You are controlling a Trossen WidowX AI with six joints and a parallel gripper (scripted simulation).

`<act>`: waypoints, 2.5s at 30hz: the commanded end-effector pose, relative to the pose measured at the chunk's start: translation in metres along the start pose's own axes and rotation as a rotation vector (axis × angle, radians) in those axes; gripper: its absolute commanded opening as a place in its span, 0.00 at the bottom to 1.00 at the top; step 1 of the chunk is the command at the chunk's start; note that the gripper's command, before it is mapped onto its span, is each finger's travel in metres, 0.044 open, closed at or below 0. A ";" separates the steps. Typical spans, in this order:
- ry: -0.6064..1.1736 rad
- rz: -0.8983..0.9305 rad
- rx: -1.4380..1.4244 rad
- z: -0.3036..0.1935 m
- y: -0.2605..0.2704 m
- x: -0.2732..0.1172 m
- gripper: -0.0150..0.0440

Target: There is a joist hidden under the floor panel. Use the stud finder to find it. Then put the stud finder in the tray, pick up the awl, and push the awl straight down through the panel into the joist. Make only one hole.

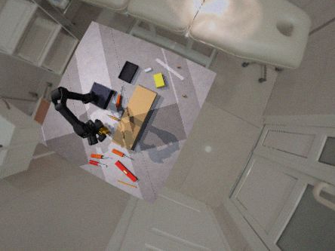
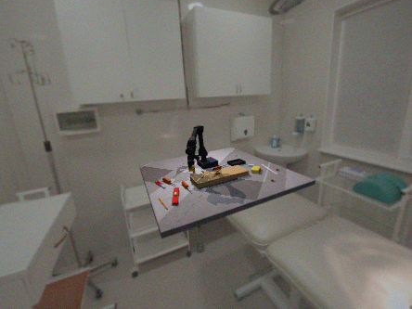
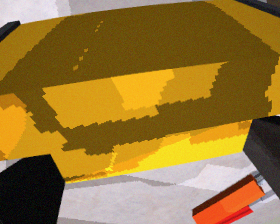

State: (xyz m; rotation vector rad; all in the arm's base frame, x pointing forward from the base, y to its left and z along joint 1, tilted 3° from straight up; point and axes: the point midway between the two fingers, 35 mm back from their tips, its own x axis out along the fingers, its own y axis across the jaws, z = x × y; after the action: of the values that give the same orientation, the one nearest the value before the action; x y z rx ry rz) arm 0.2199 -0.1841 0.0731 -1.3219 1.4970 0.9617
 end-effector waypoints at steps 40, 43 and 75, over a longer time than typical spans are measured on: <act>0.336 -0.005 0.008 0.010 0.000 0.001 0.25; 0.345 -0.004 0.008 0.010 0.000 0.002 0.25; 0.608 0.000 0.013 0.017 0.000 0.006 0.25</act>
State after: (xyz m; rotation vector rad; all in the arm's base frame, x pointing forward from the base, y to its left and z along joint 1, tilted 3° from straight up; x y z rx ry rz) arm 0.2220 -0.1704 0.0626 -1.6757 1.9165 0.5943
